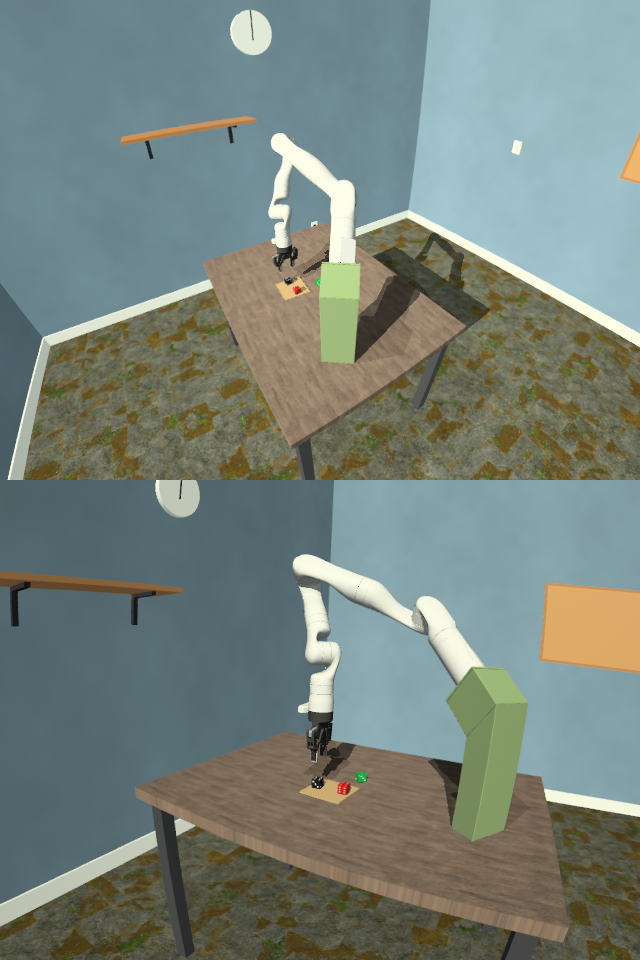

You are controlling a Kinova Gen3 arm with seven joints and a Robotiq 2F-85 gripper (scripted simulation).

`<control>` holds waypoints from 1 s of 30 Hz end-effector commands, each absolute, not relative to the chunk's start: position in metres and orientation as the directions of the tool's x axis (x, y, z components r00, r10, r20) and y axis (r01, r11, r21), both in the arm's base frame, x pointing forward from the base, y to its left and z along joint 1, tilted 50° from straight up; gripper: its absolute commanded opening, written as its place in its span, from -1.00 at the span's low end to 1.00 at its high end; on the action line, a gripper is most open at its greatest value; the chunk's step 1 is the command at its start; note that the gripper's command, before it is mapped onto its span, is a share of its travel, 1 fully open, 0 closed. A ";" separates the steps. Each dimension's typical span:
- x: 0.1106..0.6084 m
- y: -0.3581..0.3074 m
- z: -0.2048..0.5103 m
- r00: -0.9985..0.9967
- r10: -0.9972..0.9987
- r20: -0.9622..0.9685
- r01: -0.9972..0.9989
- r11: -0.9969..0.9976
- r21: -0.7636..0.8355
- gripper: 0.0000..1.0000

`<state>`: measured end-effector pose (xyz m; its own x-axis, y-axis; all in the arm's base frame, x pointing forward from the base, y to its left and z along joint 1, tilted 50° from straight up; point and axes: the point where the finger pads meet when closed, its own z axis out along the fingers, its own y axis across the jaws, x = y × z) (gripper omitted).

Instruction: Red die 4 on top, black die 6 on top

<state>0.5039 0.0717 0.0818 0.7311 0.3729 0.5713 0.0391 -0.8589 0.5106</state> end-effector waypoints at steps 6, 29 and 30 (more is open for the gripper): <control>0.504 0.073 0.083 0.730 0.373 0.573 0.040 -0.860 0.509 1.00; 0.491 0.080 0.095 0.730 0.373 0.573 0.040 -0.860 0.509 1.00; 0.488 0.081 0.098 0.730 0.373 0.573 0.040 -0.860 0.509 1.00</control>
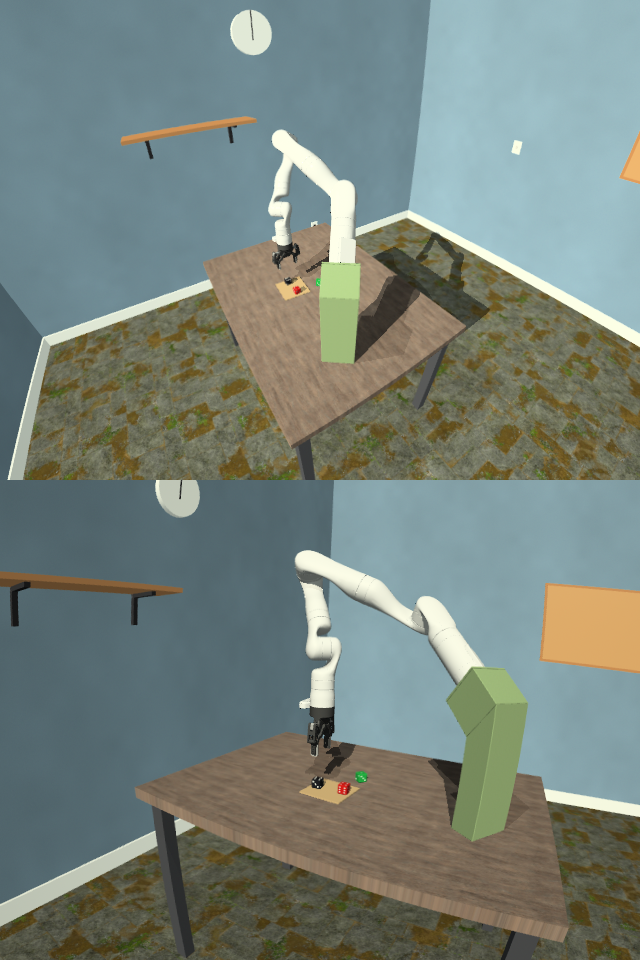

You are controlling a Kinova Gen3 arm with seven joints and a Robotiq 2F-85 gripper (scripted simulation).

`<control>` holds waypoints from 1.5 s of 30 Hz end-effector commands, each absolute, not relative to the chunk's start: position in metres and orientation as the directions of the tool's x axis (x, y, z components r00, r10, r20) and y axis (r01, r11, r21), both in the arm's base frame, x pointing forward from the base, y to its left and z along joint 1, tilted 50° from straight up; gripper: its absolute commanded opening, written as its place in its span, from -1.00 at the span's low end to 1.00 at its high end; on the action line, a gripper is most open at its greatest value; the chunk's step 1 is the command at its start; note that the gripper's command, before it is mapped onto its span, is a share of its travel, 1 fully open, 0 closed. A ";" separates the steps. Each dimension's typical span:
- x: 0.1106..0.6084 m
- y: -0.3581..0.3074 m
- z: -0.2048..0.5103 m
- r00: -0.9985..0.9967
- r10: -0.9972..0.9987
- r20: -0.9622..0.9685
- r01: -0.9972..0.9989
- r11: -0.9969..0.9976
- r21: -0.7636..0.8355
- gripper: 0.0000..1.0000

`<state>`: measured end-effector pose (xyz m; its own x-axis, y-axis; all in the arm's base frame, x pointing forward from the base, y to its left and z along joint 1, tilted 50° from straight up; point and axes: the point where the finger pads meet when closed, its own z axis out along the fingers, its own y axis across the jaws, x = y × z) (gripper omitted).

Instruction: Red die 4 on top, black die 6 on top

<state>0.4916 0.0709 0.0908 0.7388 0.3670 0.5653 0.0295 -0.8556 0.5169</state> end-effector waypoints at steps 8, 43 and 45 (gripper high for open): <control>0.471 0.090 0.113 0.730 0.373 0.573 0.040 -0.860 0.509 1.00; 0.446 0.103 0.137 0.730 0.373 0.573 0.040 -0.860 0.509 1.00; 0.446 0.103 0.137 0.730 0.373 0.573 0.040 -0.860 0.509 1.00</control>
